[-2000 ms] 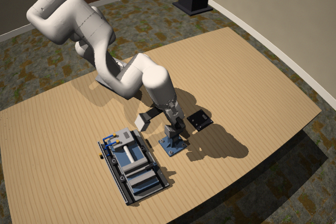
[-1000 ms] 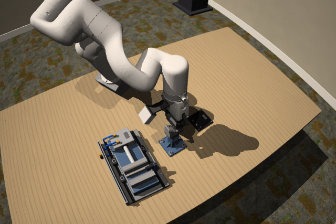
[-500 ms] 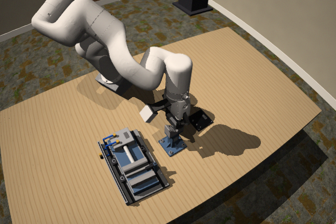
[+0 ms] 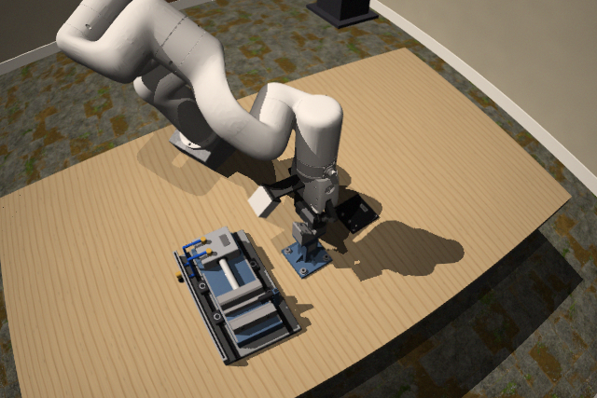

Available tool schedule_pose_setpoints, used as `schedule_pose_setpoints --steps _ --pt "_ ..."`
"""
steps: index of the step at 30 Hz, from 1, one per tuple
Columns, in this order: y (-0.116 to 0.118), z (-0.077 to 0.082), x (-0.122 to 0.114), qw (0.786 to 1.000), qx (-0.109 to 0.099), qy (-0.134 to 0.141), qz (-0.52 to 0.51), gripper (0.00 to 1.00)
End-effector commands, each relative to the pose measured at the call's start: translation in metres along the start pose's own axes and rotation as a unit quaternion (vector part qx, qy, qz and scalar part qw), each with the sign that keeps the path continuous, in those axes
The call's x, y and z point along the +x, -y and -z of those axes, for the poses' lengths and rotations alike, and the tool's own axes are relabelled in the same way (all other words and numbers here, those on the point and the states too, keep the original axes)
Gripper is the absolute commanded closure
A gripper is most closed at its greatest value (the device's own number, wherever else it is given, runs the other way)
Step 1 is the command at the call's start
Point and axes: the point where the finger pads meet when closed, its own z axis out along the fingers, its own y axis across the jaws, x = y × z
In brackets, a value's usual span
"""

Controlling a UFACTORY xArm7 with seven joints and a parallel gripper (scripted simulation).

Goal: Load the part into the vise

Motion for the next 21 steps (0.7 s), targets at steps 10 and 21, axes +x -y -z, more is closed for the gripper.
schedule_pose_setpoints --steps 10,21 --pt "0.0013 0.0019 -0.0007 1.0 0.002 0.001 0.0 1.0" --pt "0.0012 0.0051 -0.0007 1.0 0.002 0.001 0.0 1.0"
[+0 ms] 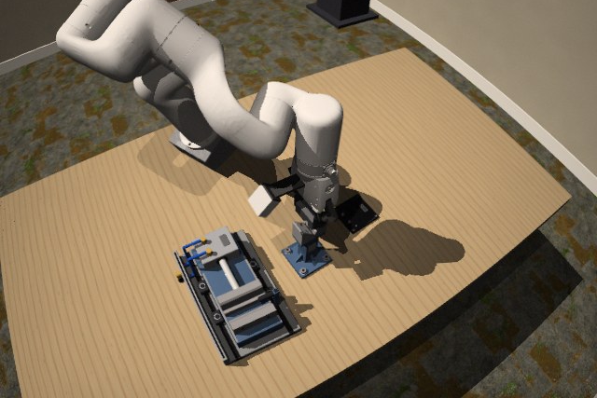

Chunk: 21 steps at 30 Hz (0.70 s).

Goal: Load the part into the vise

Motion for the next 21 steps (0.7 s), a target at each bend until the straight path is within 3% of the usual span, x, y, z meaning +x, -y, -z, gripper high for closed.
schedule_pose_setpoints --steps 1,21 --pt "0.001 0.004 -0.001 1.0 0.002 0.001 0.0 1.0" --pt "0.001 0.027 -0.001 1.0 0.002 0.001 0.0 1.0"
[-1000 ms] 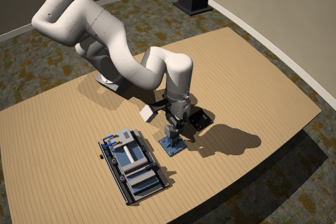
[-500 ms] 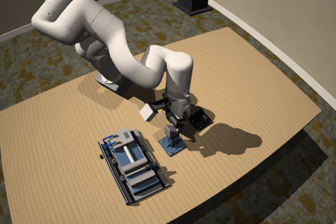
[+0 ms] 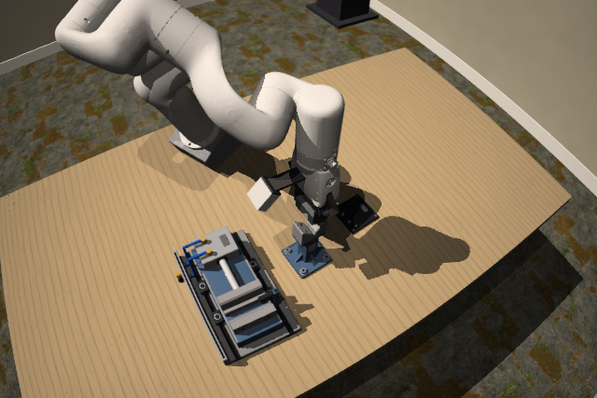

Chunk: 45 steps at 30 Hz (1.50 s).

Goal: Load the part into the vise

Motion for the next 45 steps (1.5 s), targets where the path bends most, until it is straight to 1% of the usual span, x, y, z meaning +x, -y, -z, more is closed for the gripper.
schedule_pose_setpoints --steps 1,9,21,45 --pt "0.001 0.009 -0.001 1.0 0.002 0.001 0.0 1.0" --pt "0.001 0.021 -0.001 1.0 0.002 0.001 0.0 1.0" --pt "0.001 0.03 -0.001 1.0 0.002 0.001 0.0 1.0" --pt "0.003 0.032 0.002 1.0 0.002 0.001 -0.012 1.0"
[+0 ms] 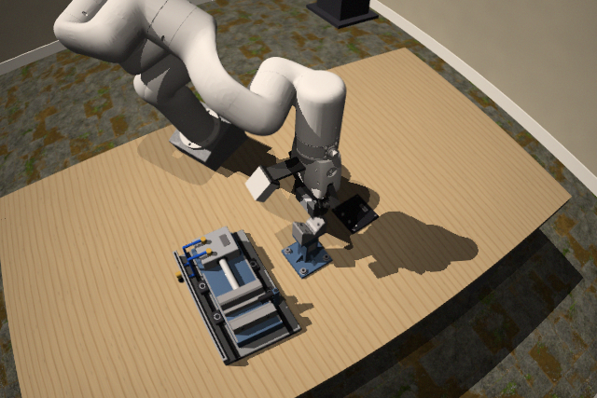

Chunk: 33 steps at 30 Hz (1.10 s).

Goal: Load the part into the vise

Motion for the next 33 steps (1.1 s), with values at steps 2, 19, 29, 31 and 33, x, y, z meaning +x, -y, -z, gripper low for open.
schedule_pose_setpoints --steps 2,19,29,31,33 --pt "0.003 0.002 0.002 1.0 0.002 0.001 -0.011 1.0" --pt "0.02 0.001 0.033 0.99 -0.001 0.003 -0.139 1.0" --pt "0.038 0.0 0.071 0.959 -0.004 0.004 -0.284 1.0" --pt "0.041 0.0 0.08 0.949 -0.004 0.005 -0.316 1.0" --pt "0.043 0.0 0.084 0.943 -0.004 0.005 -0.332 1.0"
